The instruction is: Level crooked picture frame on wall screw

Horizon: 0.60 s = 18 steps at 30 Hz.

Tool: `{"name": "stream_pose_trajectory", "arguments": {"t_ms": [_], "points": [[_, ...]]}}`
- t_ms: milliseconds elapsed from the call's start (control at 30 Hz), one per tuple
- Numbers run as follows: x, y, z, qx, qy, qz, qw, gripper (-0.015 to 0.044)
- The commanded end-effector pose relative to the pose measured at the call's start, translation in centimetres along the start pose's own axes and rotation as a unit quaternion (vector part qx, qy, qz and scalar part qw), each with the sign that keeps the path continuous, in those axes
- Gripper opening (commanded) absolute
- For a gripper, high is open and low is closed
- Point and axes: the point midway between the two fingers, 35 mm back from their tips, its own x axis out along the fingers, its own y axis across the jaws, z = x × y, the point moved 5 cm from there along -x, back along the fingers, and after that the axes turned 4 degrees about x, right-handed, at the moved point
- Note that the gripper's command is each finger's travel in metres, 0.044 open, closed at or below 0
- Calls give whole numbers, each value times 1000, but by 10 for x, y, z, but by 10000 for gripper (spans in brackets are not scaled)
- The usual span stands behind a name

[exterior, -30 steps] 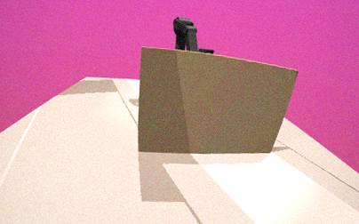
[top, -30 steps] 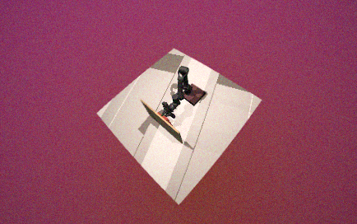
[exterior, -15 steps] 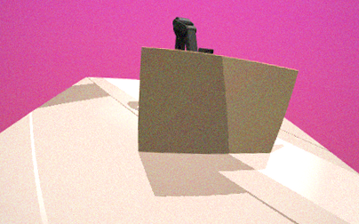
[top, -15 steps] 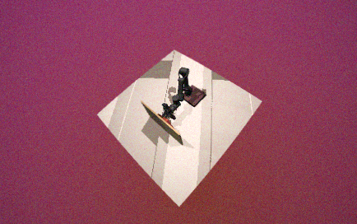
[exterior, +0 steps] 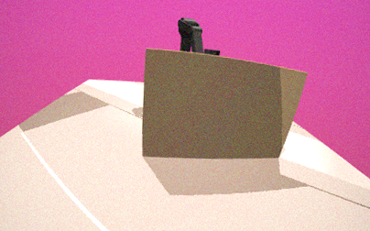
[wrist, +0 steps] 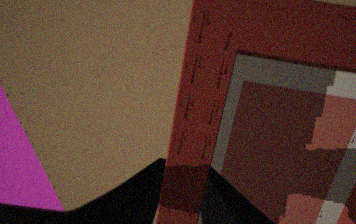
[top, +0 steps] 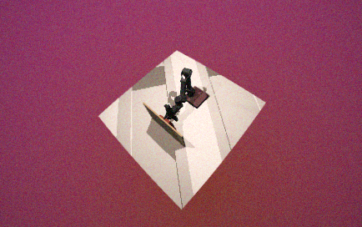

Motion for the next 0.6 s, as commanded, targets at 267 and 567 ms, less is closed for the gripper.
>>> {"name": "stream_pose_trajectory", "arguments": {"t_ms": [267, 567], "points": [[0, 3, -1, 2, 2, 2, 1000, 0], [0, 4, -1, 2, 2, 2, 1000, 0]]}}
